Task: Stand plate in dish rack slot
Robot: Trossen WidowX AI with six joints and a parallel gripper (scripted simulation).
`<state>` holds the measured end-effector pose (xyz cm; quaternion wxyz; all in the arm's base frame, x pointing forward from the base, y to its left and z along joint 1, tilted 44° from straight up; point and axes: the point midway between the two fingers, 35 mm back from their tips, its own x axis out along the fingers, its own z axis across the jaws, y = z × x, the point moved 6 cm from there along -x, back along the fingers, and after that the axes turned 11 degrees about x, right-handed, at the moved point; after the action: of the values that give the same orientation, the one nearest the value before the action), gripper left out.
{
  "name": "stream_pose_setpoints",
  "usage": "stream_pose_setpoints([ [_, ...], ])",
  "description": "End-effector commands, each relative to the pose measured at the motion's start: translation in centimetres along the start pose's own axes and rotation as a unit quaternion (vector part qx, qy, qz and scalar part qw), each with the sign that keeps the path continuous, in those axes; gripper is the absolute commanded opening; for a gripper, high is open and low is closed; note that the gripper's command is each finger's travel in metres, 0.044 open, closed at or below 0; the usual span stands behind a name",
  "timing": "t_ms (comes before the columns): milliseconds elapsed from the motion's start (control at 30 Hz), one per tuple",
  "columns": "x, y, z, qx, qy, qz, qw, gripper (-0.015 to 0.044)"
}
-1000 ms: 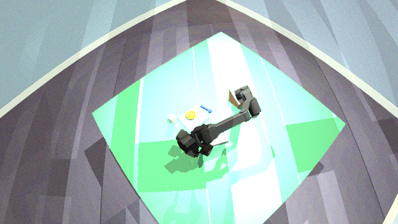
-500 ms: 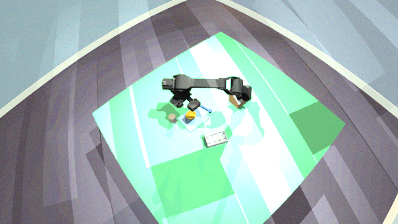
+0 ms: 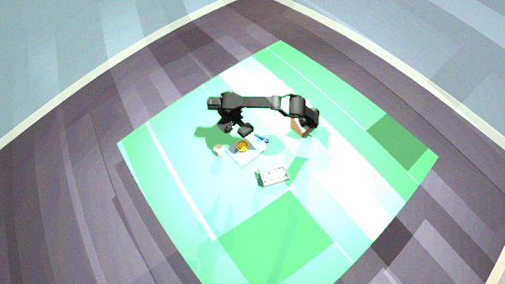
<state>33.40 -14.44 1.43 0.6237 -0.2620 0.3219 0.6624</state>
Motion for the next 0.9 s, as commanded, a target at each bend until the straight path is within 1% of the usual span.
stream_pose_setpoints([
  [0,6.0,0.3,0.5,0.003,-0.011,0.016,1.000,0.0400],
  [67,7.0,0.4,0.6,0.003,-0.012,0.016,1.000,0.0400],
  [267,7.1,0.4,0.7,0.003,-0.011,0.016,1.000,0.0400],
  [867,10.1,0.4,0.8,0.003,-0.012,0.016,1.000,0.0400],
])
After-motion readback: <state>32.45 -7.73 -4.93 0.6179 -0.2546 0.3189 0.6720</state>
